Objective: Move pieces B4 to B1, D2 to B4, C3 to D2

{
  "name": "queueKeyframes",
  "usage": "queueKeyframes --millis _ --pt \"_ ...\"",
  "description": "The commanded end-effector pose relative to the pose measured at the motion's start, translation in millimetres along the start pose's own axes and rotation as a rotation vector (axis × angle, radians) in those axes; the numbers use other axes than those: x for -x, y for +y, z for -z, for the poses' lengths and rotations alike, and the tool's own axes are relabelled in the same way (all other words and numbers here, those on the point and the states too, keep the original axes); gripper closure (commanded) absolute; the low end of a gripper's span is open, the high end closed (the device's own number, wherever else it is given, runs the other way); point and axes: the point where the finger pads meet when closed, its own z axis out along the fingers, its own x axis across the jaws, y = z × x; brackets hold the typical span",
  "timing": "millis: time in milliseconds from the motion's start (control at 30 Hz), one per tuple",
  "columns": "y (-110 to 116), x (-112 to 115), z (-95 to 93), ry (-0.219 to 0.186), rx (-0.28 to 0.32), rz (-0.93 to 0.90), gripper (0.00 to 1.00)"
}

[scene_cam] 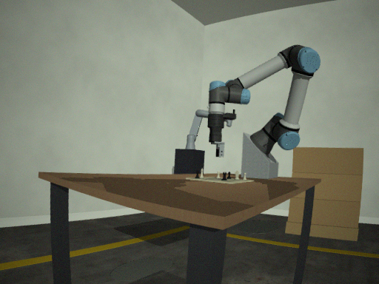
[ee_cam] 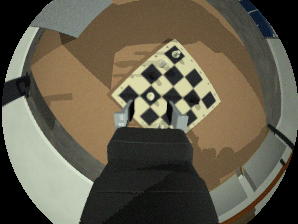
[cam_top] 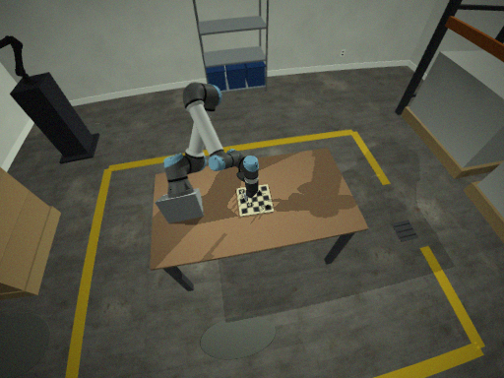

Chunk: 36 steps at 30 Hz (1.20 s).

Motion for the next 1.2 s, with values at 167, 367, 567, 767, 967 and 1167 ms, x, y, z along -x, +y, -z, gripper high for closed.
queueKeyframes --millis 167,367,567,767,967,1167 --pt "1 0 24.1 0.0 0.002 0.0 0.0" --pt "0 0 43.4 0.0 0.002 0.0 0.0" --pt "0 0 68.9 0.0 0.002 0.0 0.0" --pt "0 0 78.7 0.0 0.002 0.0 0.0" --pt "0 0 79.0 0.0 0.002 0.0 0.0" --pt "0 0 79.0 0.0 0.002 0.0 0.0"
